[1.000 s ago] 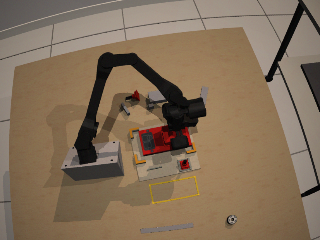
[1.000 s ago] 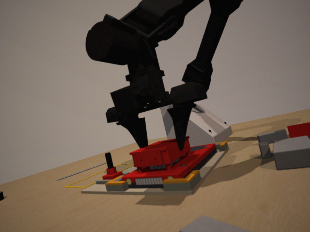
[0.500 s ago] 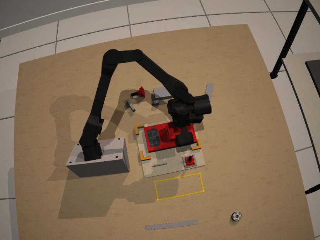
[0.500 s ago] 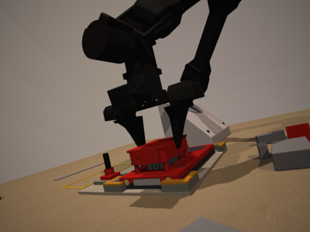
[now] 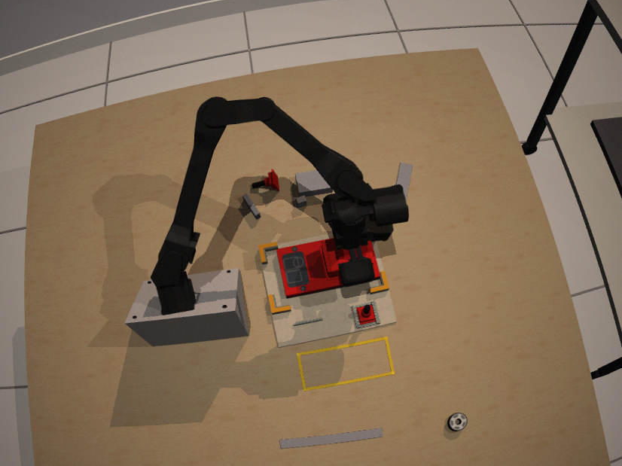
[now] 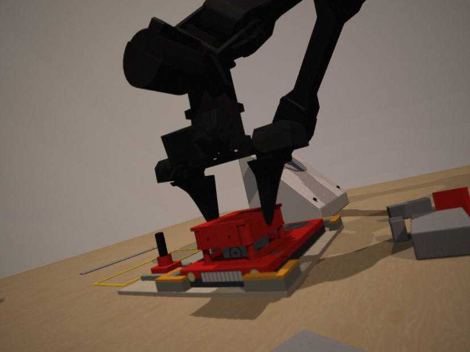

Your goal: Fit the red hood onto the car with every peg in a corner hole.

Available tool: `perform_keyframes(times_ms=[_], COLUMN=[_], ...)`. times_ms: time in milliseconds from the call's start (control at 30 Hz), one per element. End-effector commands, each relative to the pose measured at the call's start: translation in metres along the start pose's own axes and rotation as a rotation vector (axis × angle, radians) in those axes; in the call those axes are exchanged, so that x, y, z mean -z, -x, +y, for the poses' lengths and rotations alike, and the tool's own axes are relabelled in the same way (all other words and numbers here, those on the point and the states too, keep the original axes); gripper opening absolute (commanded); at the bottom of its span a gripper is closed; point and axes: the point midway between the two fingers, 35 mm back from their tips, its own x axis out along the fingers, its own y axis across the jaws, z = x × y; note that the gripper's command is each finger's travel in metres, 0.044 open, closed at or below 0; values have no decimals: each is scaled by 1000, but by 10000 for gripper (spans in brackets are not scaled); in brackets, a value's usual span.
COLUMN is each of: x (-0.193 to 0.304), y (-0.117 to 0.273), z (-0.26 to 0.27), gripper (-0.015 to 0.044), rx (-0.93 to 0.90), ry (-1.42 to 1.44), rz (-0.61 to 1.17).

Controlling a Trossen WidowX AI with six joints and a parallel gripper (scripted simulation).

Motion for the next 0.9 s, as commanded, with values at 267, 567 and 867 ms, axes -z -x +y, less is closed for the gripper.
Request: perform_keyframes(times_ms=[267,567,867], x=[0,0,0], y=[-2,-6,-9], z=[1,1,1], gripper=[0,0,0], rx=[-3,-4,-4], ry=[2,2,2], rz=[-5,-5,-5])
